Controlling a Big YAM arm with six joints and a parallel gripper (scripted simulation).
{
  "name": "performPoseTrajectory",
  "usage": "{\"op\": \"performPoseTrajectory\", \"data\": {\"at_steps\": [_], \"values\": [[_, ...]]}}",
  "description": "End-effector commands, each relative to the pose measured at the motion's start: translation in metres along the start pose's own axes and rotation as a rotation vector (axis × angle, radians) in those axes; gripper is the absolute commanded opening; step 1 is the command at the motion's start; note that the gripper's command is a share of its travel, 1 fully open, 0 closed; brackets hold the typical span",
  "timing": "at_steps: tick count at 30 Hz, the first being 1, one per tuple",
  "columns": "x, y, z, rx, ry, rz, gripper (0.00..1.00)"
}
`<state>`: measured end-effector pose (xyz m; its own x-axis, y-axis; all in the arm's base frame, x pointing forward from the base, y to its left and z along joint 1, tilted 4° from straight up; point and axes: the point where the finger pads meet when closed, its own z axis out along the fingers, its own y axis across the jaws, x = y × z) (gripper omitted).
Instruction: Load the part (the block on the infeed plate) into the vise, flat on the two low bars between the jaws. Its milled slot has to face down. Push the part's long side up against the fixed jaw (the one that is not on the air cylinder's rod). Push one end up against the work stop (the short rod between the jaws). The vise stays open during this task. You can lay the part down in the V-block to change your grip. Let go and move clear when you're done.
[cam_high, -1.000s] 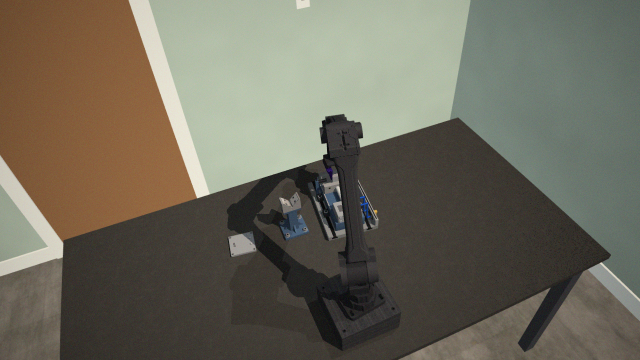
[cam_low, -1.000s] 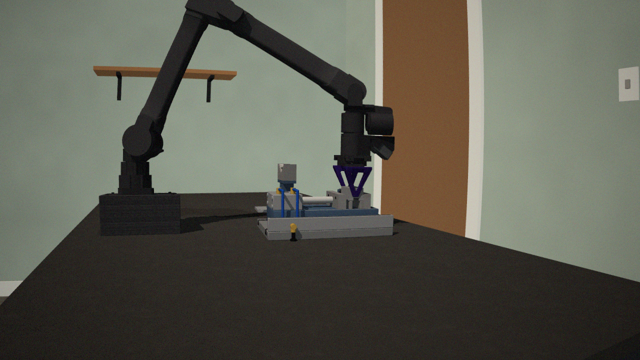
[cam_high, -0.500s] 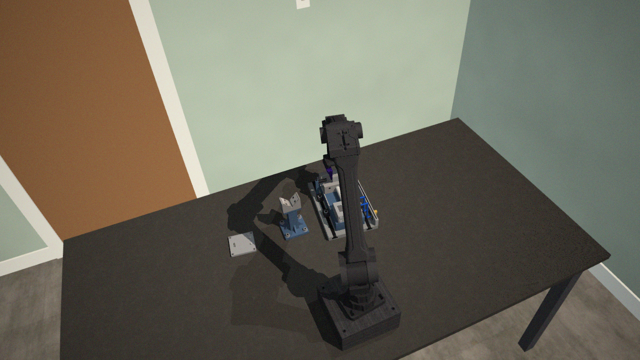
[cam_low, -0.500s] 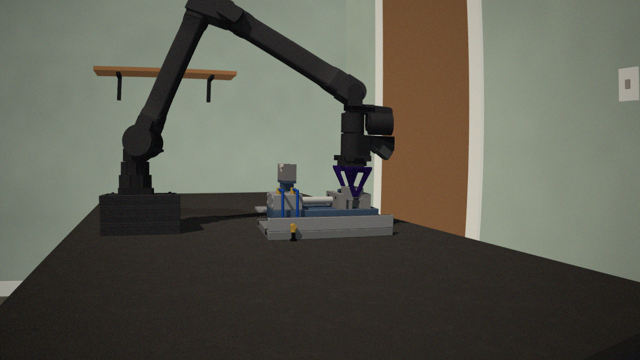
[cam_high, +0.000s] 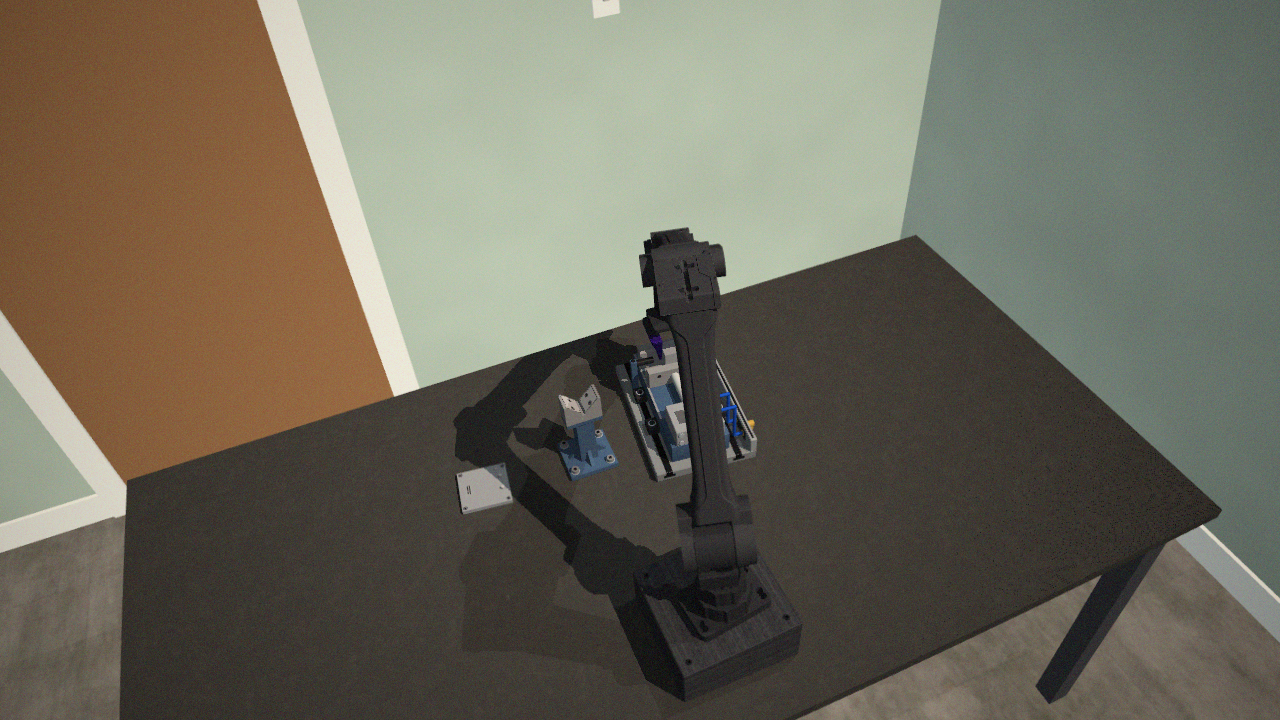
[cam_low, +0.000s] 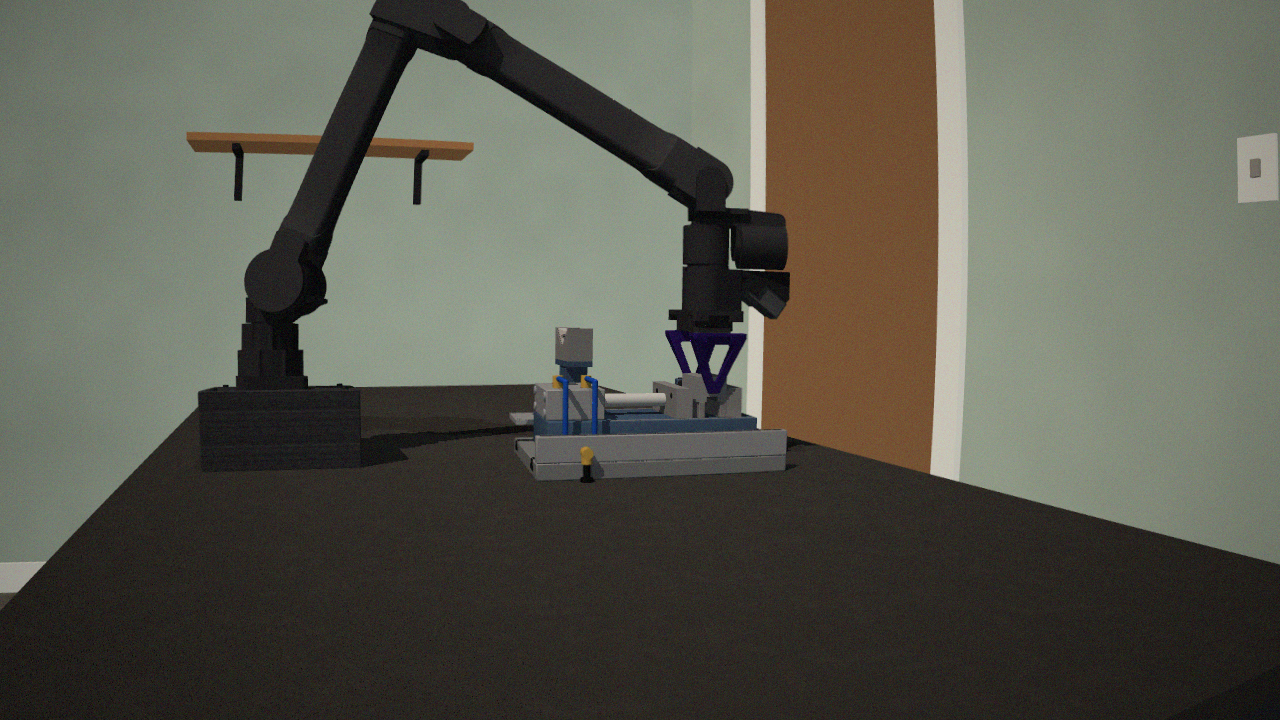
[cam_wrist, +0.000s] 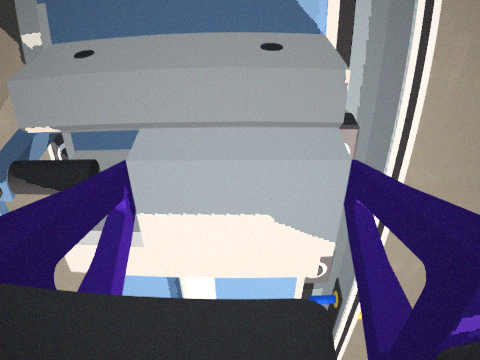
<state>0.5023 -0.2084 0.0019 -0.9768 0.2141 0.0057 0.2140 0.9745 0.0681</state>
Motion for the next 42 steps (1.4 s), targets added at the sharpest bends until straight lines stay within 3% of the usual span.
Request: {"op": "performPoseTrajectory", "data": {"at_steps": [1,30,42], "values": [[-0.018,0.004,-0.007,0.007,-0.032,-0.007,0.74],[-0.018,0.004,-0.007,0.007,-0.033,-0.007,0.74],[-0.024,0.002,-0.043,0.014,-0.071,-0.009,0.74]]}}
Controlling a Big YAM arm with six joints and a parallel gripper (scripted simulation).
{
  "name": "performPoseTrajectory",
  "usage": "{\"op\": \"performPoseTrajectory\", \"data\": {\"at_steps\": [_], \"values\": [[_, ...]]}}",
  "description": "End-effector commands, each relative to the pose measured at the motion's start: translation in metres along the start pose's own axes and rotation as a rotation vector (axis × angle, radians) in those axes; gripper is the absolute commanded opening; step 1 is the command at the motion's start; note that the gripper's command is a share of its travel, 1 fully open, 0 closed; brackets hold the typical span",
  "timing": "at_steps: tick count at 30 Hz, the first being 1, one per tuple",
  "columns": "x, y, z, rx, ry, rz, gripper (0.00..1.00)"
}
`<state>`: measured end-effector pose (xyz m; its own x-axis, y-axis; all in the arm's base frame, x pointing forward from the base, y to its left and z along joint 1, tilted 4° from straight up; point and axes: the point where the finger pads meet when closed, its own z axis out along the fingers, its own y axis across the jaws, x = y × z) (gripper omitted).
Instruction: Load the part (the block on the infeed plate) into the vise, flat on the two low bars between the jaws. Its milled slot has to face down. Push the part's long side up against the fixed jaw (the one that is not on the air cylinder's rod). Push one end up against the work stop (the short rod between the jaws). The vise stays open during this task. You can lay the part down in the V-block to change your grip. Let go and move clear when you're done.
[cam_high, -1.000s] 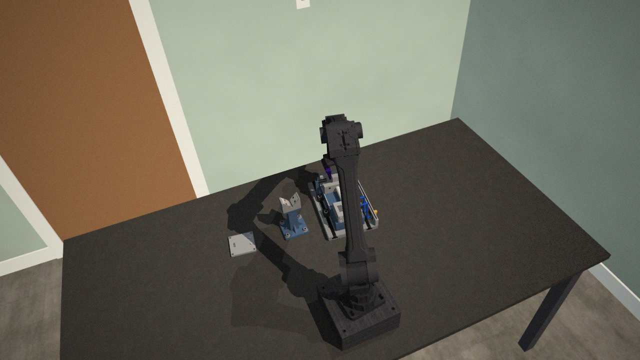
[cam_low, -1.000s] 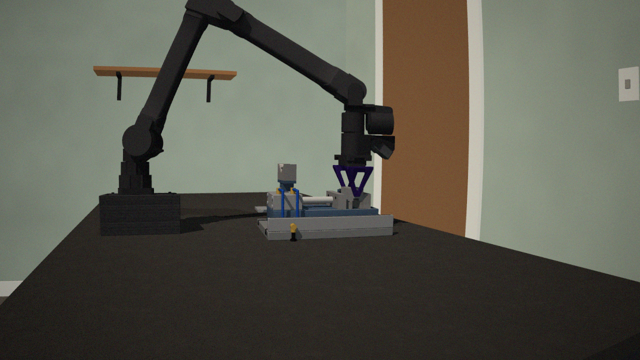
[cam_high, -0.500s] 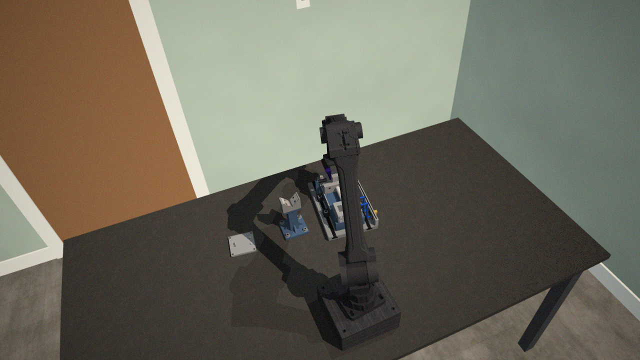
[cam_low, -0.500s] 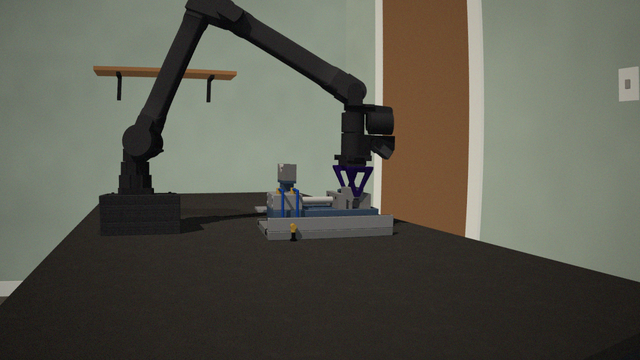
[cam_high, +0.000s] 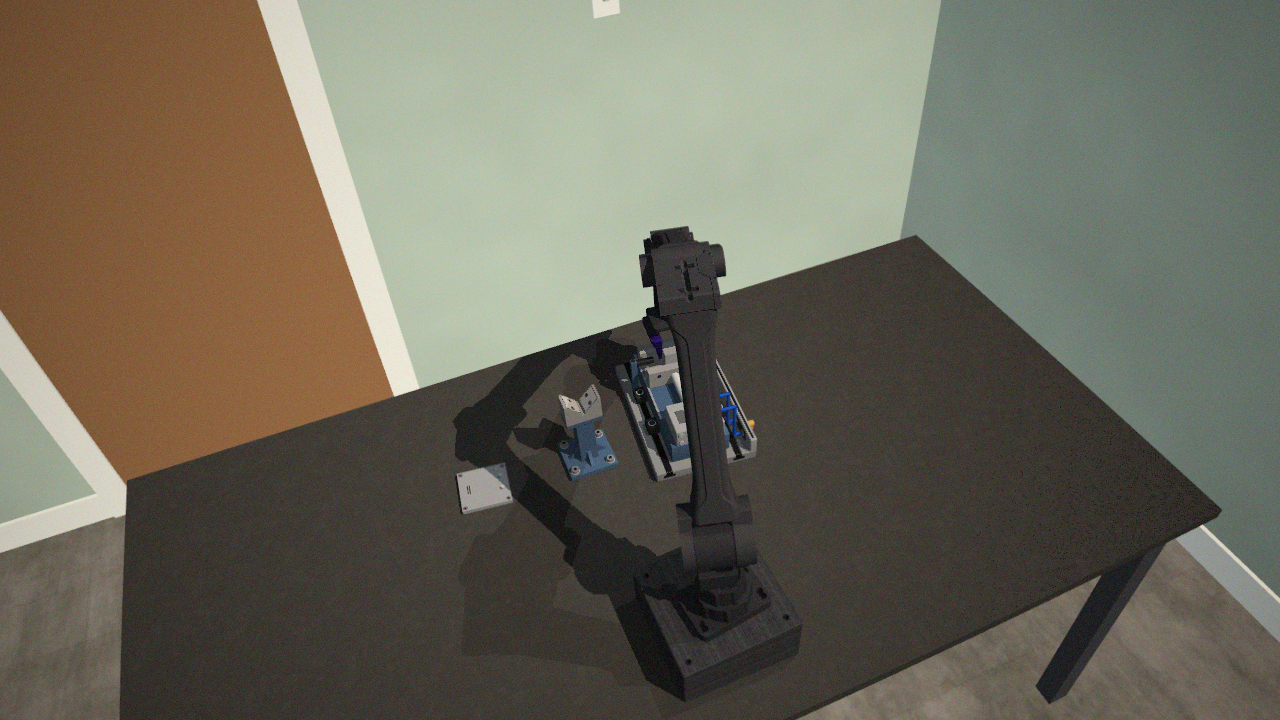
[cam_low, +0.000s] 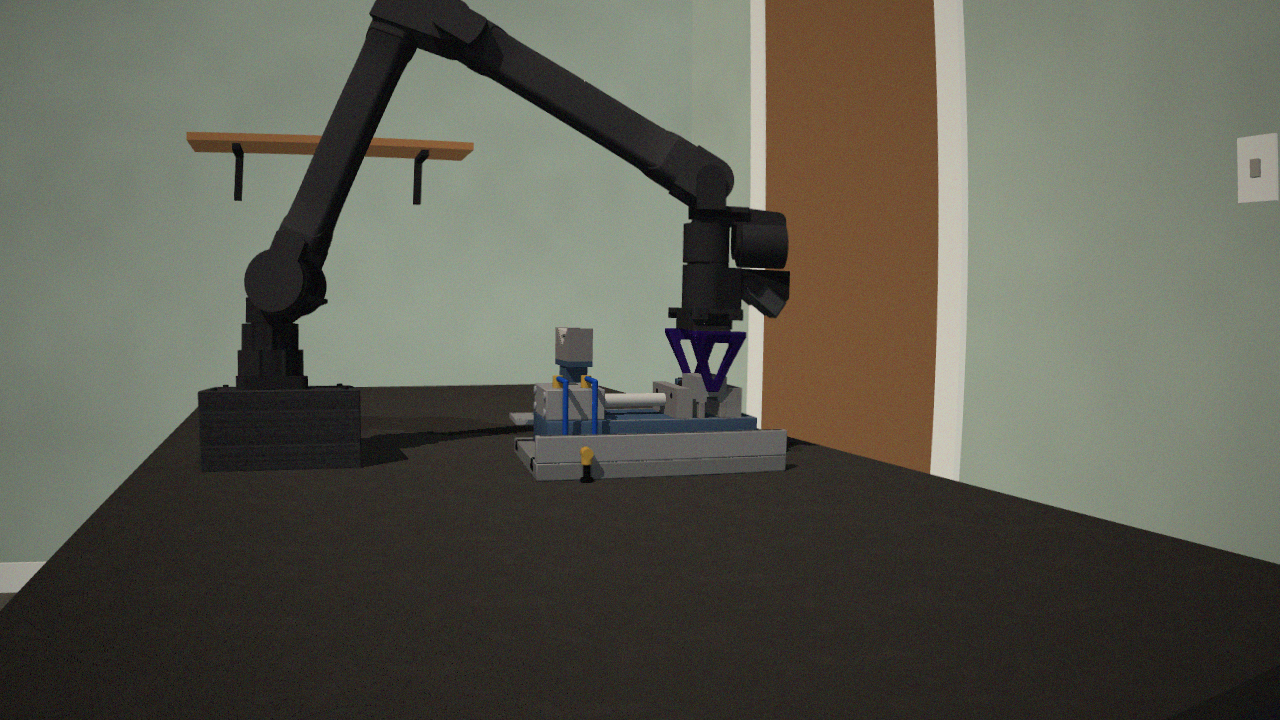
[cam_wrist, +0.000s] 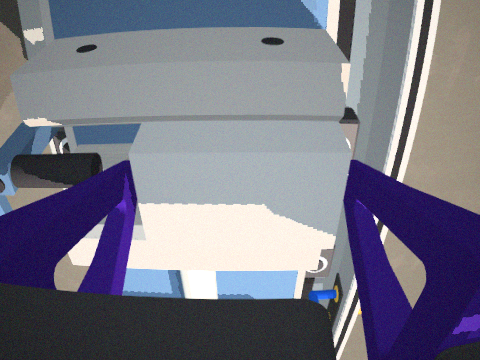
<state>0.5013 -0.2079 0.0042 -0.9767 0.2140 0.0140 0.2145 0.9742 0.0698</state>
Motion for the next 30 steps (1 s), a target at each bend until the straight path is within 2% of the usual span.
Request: {"op": "performPoseTrajectory", "data": {"at_steps": [1,24,29,30], "values": [[-0.025,0.001,-0.043,0.016,-0.079,-0.009,0.74],[-0.02,-0.006,-0.103,0.018,-0.082,-0.004,0.74],[-0.02,-0.006,-0.107,0.018,-0.083,-0.004,0.74],[-0.011,-0.006,-0.091,0.01,-0.044,0.0,0.74]]}}
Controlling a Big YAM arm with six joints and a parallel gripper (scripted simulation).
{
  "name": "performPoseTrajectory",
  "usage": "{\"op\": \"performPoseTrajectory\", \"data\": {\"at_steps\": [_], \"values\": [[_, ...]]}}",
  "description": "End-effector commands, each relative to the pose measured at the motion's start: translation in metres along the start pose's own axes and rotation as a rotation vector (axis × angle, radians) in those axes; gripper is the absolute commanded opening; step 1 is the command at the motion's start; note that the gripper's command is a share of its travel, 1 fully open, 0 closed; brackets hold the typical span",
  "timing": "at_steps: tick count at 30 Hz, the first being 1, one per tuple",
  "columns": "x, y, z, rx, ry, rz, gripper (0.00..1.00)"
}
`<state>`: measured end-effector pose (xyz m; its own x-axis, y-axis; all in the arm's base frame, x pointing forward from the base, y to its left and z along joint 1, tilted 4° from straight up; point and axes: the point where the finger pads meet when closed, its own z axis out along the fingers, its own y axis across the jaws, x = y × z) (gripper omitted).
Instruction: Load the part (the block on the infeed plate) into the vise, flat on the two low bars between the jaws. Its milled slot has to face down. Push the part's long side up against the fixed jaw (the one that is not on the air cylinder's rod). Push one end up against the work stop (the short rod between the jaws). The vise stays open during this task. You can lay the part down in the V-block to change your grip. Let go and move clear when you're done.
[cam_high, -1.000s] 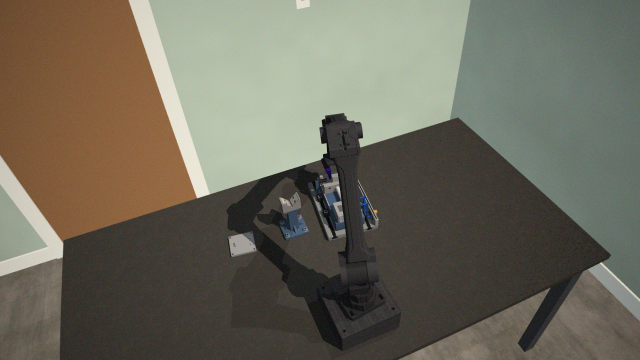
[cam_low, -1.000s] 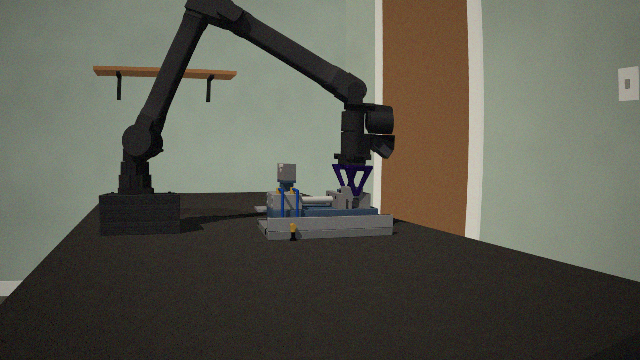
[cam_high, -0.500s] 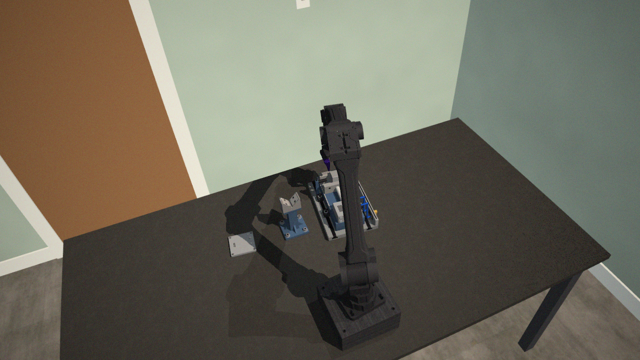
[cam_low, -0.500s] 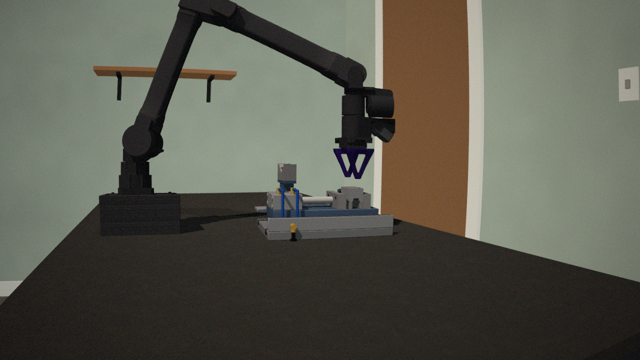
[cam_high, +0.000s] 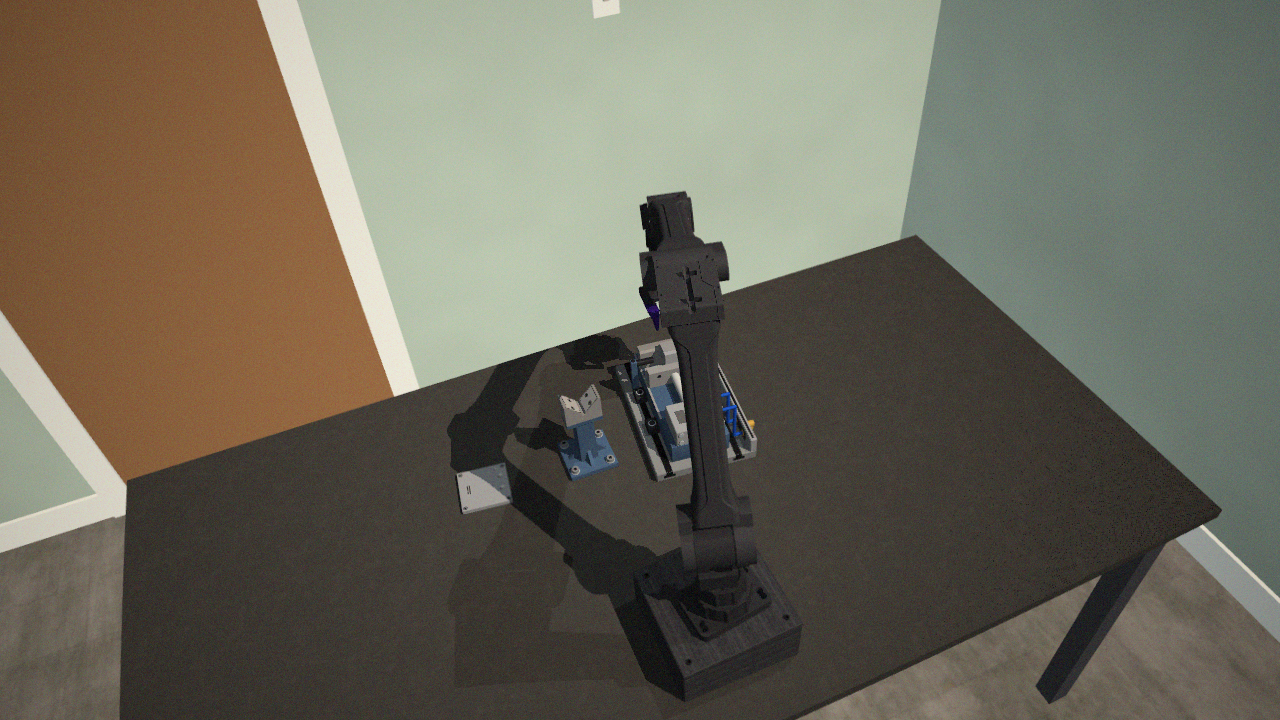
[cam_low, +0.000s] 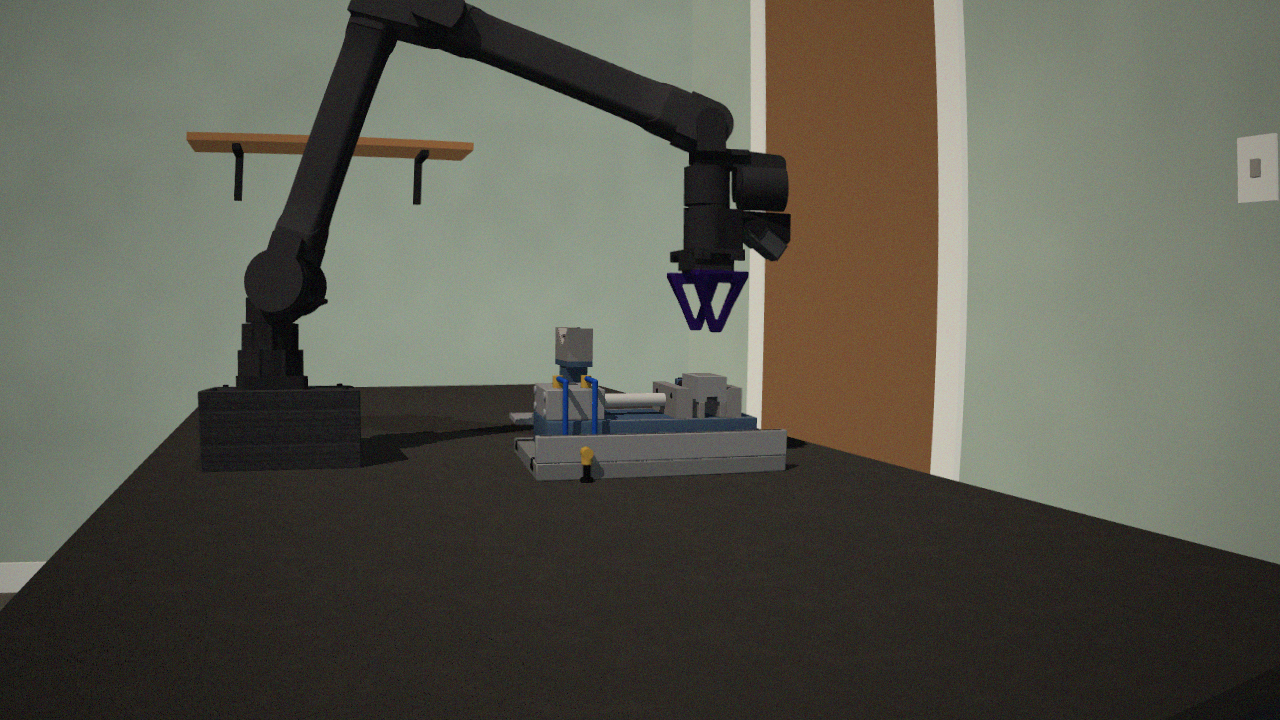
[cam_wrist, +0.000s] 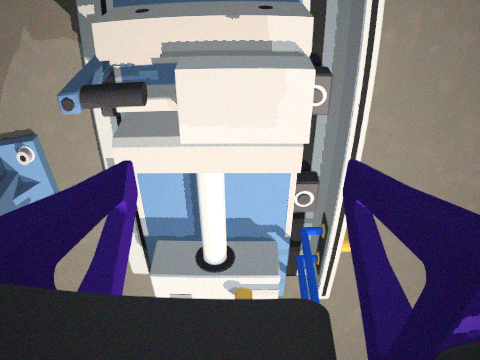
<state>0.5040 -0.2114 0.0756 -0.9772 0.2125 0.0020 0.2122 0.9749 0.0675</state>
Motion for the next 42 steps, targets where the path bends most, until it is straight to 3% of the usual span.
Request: {"op": "performPoseTrajectory", "data": {"at_steps": [1,5,7,8,42], "values": [[-0.012,-0.009,-0.023,0.009,-0.041,0.002,0.74],[-0.019,-0.01,-0.034,0.016,-0.069,0.0,0.74],[-0.014,-0.009,-0.028,0.012,-0.055,0.001,0.74],[-0.014,-0.009,-0.028,0.012,-0.055,0.001,0.0],[-0.014,-0.011,-0.028,0.013,-0.055,0.0,0.0]]}}
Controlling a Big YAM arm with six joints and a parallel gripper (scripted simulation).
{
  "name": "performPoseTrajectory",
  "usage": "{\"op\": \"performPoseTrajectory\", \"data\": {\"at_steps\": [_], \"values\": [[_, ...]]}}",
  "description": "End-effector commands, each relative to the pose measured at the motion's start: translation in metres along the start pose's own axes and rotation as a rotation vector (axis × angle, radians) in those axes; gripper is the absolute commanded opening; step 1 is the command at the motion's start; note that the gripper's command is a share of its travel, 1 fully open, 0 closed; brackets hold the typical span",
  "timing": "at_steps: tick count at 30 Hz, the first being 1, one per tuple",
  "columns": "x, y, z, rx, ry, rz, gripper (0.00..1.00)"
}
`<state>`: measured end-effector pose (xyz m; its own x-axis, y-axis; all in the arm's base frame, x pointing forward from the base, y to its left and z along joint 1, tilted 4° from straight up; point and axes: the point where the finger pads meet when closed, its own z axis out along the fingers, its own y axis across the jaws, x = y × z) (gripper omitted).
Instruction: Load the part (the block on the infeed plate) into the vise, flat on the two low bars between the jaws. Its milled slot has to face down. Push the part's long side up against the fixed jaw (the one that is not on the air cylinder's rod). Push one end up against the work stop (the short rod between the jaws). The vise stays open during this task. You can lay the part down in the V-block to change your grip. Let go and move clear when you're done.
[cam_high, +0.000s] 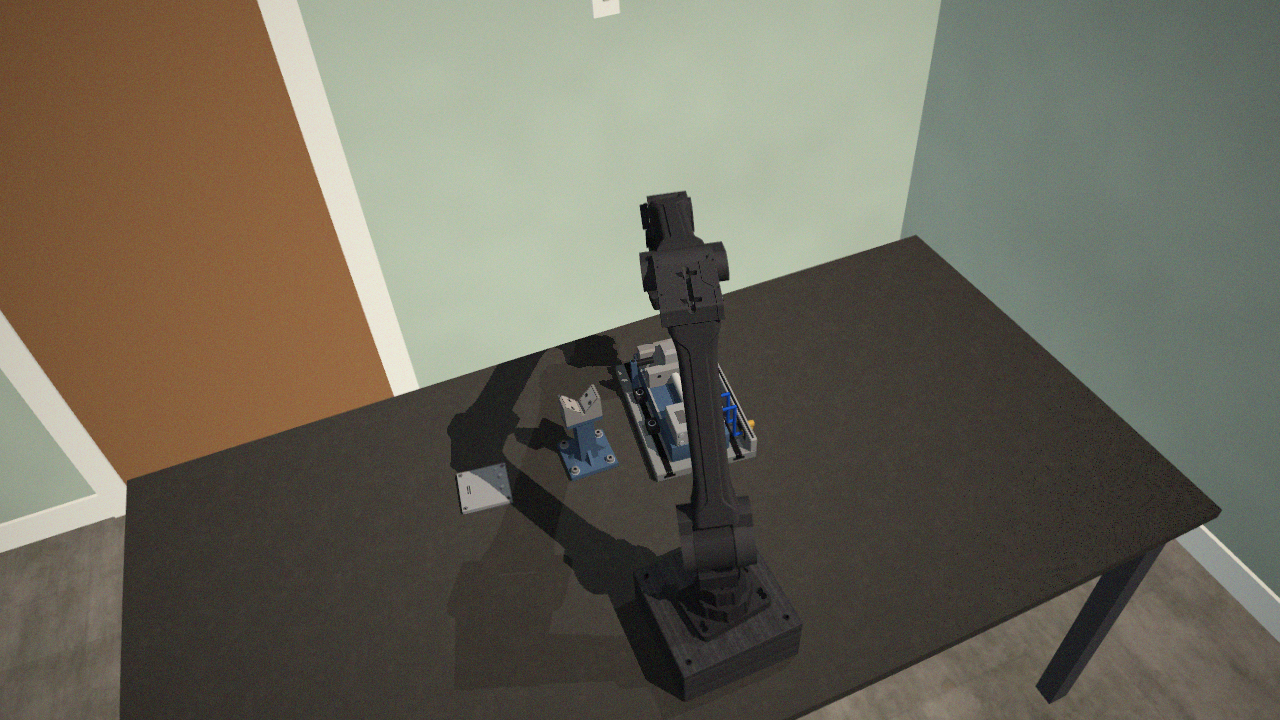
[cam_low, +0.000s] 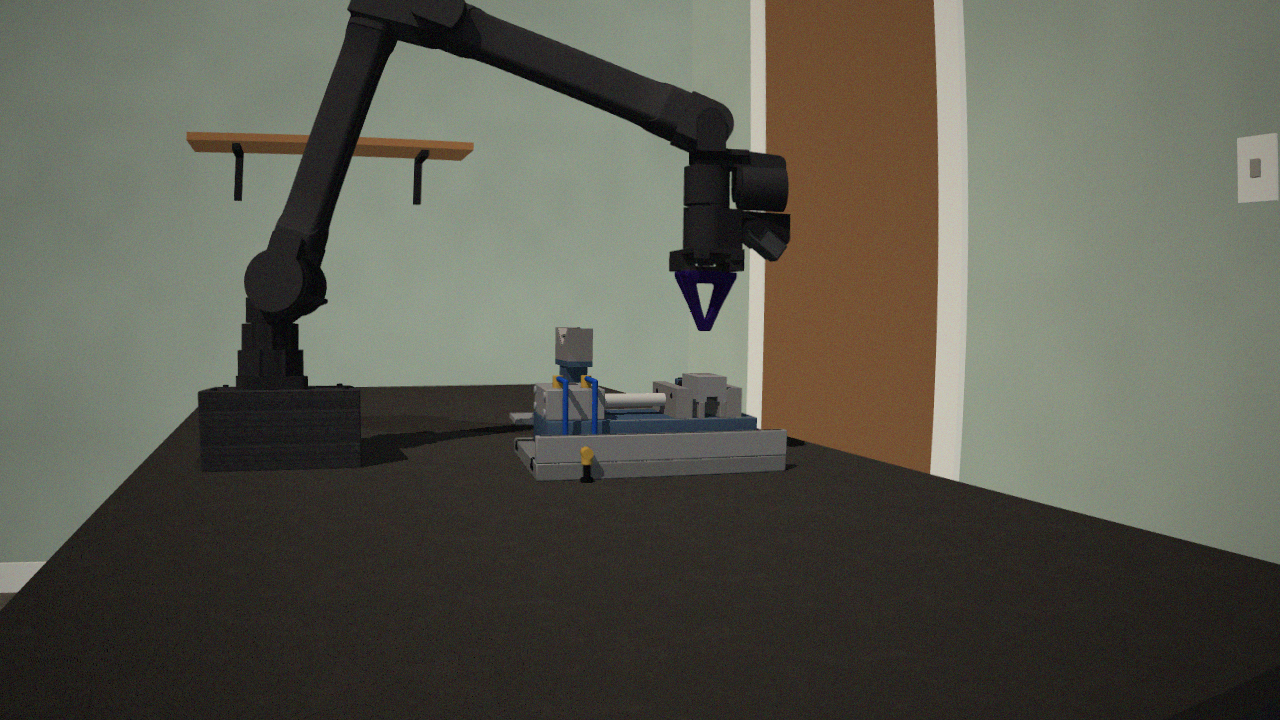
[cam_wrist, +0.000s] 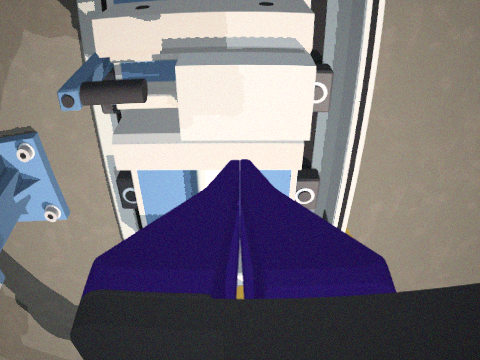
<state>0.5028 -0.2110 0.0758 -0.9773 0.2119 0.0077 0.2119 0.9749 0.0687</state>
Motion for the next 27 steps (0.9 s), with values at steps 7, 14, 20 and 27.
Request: {"op": "performPoseTrajectory", "data": {"at_steps": [7,14,20,27], "values": [[-0.014,-0.052,-0.015,0.011,-0.033,0.0,0.0],[-0.006,-0.04,-0.001,0.001,-0.004,-0.022,0.0],[-0.006,-0.042,-0.001,0.002,-0.007,-0.013,0.0],[-0.004,-0.049,-0.002,0.002,-0.008,-0.001,0.0]]}}
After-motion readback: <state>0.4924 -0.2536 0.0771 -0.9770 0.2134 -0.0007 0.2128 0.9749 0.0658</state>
